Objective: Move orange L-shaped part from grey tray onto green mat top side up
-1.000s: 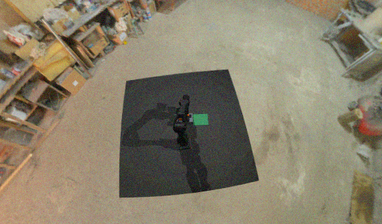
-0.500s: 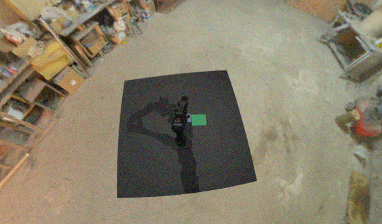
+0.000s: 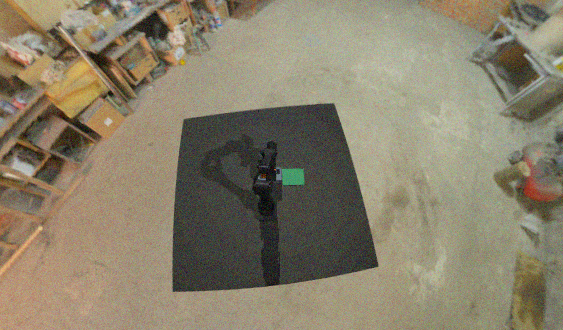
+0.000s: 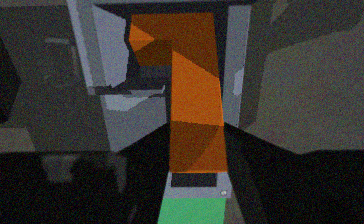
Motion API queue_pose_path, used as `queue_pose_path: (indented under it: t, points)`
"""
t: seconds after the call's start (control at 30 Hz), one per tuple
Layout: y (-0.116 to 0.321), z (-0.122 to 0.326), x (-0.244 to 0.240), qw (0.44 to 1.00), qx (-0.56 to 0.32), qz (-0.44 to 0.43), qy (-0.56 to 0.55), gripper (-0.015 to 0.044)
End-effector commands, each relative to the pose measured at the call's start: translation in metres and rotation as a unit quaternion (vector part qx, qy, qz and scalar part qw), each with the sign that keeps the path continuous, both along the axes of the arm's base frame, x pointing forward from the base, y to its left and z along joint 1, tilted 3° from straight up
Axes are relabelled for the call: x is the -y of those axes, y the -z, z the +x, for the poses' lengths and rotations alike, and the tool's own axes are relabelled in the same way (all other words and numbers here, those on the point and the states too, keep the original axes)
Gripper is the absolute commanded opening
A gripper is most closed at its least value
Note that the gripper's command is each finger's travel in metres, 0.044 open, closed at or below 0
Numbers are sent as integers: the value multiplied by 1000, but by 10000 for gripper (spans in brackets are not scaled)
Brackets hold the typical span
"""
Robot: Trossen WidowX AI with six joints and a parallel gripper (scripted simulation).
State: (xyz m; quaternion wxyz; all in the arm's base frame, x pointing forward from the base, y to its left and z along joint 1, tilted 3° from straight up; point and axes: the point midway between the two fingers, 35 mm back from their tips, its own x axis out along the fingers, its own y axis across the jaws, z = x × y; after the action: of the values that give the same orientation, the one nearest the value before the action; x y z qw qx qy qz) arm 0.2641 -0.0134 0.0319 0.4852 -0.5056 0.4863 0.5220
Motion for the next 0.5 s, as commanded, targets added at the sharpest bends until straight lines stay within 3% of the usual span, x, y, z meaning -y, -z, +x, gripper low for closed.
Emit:
queue_pose_path:
  t: [0.0,0.47]
  points:
    - [-1,0,0,1000,1,0,0,0]
    - [-20,0,1,1000,-1,-1,-1,0]
